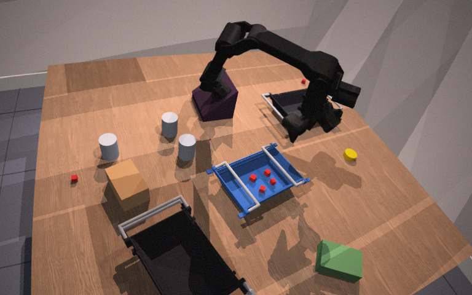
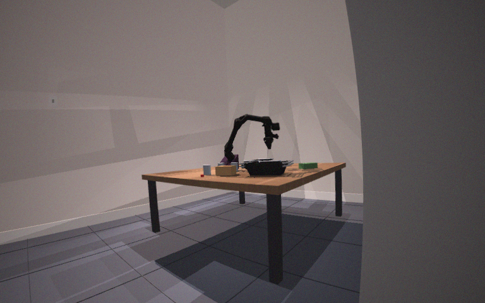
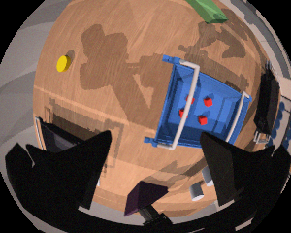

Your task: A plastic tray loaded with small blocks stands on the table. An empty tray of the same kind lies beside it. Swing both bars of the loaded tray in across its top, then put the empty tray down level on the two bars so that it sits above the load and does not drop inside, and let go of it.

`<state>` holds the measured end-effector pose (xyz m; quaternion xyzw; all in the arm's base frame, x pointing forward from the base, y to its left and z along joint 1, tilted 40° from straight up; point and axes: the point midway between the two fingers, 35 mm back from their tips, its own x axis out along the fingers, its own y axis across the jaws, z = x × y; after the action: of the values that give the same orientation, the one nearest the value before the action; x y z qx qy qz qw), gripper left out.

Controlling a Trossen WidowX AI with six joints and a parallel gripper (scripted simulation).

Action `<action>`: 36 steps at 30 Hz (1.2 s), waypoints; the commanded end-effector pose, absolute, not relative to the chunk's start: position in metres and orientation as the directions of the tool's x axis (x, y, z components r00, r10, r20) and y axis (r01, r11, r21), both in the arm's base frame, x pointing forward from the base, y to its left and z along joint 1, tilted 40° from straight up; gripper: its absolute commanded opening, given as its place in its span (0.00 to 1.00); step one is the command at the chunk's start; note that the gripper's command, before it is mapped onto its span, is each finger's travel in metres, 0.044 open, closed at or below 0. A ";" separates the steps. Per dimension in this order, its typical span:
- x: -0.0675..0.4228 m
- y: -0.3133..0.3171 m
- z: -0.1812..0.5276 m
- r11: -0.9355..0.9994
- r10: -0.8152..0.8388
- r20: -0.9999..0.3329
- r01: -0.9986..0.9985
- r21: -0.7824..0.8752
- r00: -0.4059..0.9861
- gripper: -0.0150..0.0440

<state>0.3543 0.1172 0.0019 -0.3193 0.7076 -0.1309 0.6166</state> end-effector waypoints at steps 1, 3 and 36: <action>0.321 0.161 -0.026 0.704 -0.608 -0.793 -0.479 -0.524 -0.027 1.00; 0.304 0.183 -0.041 0.677 -0.595 -0.803 -0.557 -0.482 -0.027 1.00; 0.026 0.264 -0.216 0.045 -0.606 -0.790 -0.996 0.076 -0.088 1.00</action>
<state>0.0293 0.2835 -0.1987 -0.6043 0.6533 0.3361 0.3083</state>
